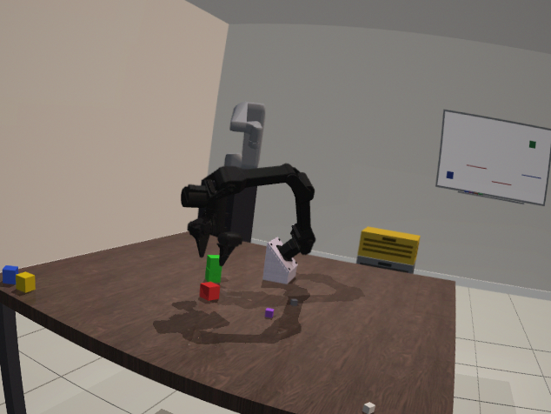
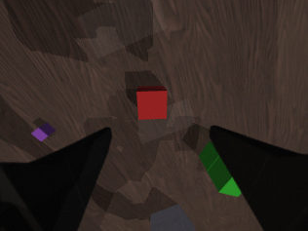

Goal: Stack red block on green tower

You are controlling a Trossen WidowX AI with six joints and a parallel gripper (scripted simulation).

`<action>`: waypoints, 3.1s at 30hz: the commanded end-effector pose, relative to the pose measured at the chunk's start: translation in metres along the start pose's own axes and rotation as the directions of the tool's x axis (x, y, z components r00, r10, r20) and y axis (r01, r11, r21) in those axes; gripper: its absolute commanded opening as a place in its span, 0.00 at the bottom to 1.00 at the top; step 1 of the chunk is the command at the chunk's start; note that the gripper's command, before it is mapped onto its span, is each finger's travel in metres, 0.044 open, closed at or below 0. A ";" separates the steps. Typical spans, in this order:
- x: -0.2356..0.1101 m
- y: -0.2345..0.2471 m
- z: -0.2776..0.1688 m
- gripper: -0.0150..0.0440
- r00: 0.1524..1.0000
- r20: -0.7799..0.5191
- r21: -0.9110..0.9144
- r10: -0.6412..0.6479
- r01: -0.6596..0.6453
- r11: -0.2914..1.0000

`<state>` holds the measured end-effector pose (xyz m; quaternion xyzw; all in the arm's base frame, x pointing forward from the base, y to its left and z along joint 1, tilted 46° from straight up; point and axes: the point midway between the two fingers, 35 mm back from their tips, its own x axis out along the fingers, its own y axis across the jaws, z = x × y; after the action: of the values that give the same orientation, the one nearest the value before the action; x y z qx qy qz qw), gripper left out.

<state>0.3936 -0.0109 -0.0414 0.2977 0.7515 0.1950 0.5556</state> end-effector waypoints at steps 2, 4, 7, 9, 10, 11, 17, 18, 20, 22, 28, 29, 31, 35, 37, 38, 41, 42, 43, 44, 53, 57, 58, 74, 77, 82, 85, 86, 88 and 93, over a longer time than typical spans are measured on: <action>0.001 0.003 0.002 1.00 1.000 0.001 -0.021 0.012 -0.012 1.000; 0.007 0.003 0.002 1.00 1.000 0.002 -0.021 0.012 -0.012 1.000; 0.023 0.004 0.002 1.00 1.000 0.002 -0.021 0.012 -0.012 1.000; 0.037 0.005 0.002 1.00 1.000 0.001 -0.021 0.013 -0.013 1.000; 0.045 0.005 0.001 1.00 1.000 0.001 -0.021 0.014 -0.013 1.000; 0.051 0.005 0.000 1.00 1.000 0.001 -0.021 0.014 -0.014 1.000; 0.056 0.005 0.000 1.00 1.000 0.001 -0.022 0.014 -0.014 1.000; 0.057 0.005 0.000 1.00 1.000 0.001 -0.022 0.014 -0.014 1.000; 0.059 0.005 0.000 1.00 1.000 0.001 -0.022 0.014 -0.014 1.000; 0.063 0.006 0.000 1.00 1.000 0.001 -0.022 0.014 -0.014 1.000; 0.073 0.006 0.001 1.00 1.000 0.001 -0.022 0.015 -0.015 1.000; 0.074 0.006 0.001 1.00 1.000 0.001 -0.022 0.015 -0.015 1.000; 0.077 0.006 0.001 1.00 1.000 0.001 -0.022 0.015 -0.015 1.000; 0.084 0.006 0.001 1.00 1.000 0.001 -0.022 0.015 -0.015 1.000; 0.087 0.006 0.001 1.00 1.000 0.001 -0.022 0.015 -0.015 1.000; 0.089 0.006 0.001 1.00 1.000 0.001 -0.022 0.015 -0.015 1.000; 0.094 0.006 0.000 1.00 1.000 0.000 -0.022 0.016 -0.016 1.000; 0.095 0.006 0.000 1.00 1.000 0.000 -0.022 0.016 -0.016 1.000; 0.097 0.006 0.000 1.00 1.000 0.000 -0.022 0.016 -0.016 1.000; 0.099 0.006 0.000 1.00 1.000 0.000 -0.022 0.016 -0.016 1.000; 0.104 0.006 0.000 1.00 1.000 0.000 -0.022 0.016 -0.016 1.000; 0.104 0.006 0.000 1.00 1.000 0.000 -0.022 0.016 -0.016 1.000; 0.104 0.006 0.000 1.00 1.000 0.000 -0.022 0.016 -0.016 1.000; 0.104 0.006 0.000 0.51 1.000 0.000 -0.022 0.016 -0.016 1.000; 0.103 0.006 0.000 0.44 1.000 0.000 -0.022 0.016 -0.016 1.000; 0.081 0.006 0.000 0.25 1.000 0.001 -0.022 0.015 -0.015 1.000; 0.066 0.005 0.000 0.25 1.000 0.001 -0.022 0.015 -0.015 1.000; 0.061 0.005 0.000 0.25 1.000 0.001 -0.022 0.014 -0.014 1.000; 0.051 0.005 0.000 0.25 1.000 0.001 -0.021 0.014 -0.014 1.000; 0.024 0.004 0.000 0.25 1.000 0.001 -0.021 0.013 -0.013 1.000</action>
<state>0.3857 0.0194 -0.0671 0.2995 0.7490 0.2056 0.5541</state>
